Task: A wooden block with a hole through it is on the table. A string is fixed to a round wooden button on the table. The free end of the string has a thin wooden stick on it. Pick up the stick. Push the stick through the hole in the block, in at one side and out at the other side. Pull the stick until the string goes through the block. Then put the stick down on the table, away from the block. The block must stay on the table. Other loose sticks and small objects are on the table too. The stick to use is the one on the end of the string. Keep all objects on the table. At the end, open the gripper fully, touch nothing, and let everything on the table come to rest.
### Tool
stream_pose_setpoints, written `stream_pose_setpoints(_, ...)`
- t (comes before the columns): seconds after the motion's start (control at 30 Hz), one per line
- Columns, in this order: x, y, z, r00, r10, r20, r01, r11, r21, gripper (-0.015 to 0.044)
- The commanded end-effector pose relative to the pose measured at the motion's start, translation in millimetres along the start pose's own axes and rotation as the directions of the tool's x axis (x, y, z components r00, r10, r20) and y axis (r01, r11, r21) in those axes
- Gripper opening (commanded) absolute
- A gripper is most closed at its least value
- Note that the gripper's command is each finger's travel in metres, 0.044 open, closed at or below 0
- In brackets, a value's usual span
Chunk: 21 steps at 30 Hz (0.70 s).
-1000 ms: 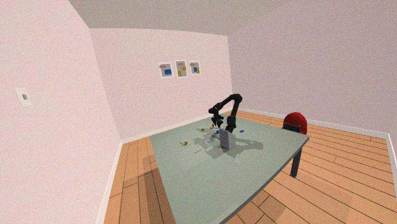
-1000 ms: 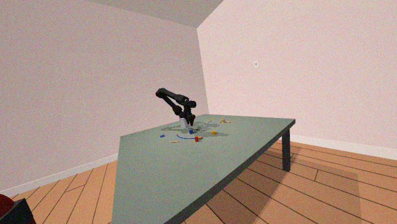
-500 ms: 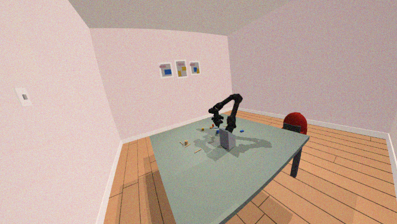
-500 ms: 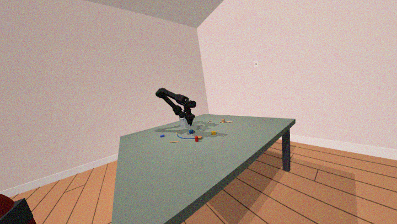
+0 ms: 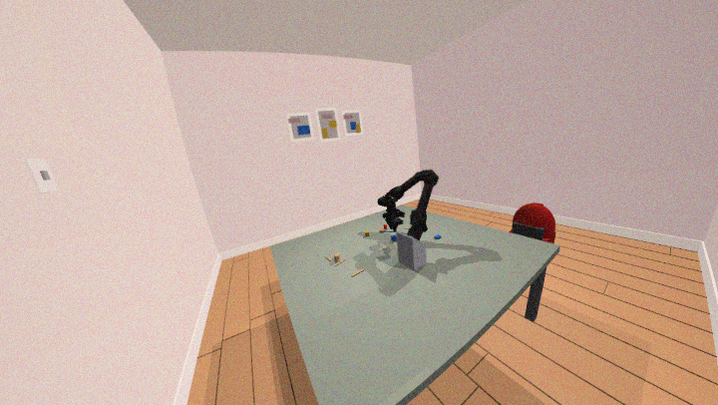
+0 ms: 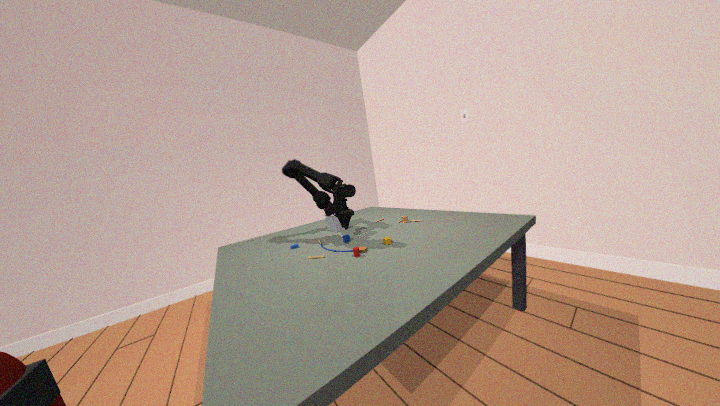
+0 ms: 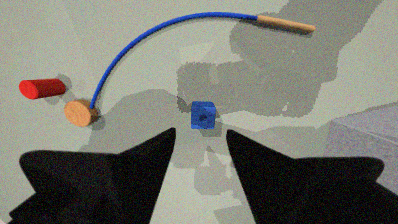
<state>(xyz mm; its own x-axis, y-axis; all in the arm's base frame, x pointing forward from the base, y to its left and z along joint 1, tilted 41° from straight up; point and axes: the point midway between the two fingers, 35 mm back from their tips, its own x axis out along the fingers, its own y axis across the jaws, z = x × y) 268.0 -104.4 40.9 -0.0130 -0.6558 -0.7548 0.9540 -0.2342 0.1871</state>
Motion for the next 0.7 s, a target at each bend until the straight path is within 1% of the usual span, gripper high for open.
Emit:
stream_pose_setpoints(0.0, 9.6, -2.4, -0.8, 1.000, -0.010, 0.005, 0.010, 1.000, -0.010, 0.0240)
stream_pose_setpoints(0.67, 42.2, -3.4, 0.1, 1.000, -0.010, 0.007, 0.010, 1.000, -0.010, 0.0240)
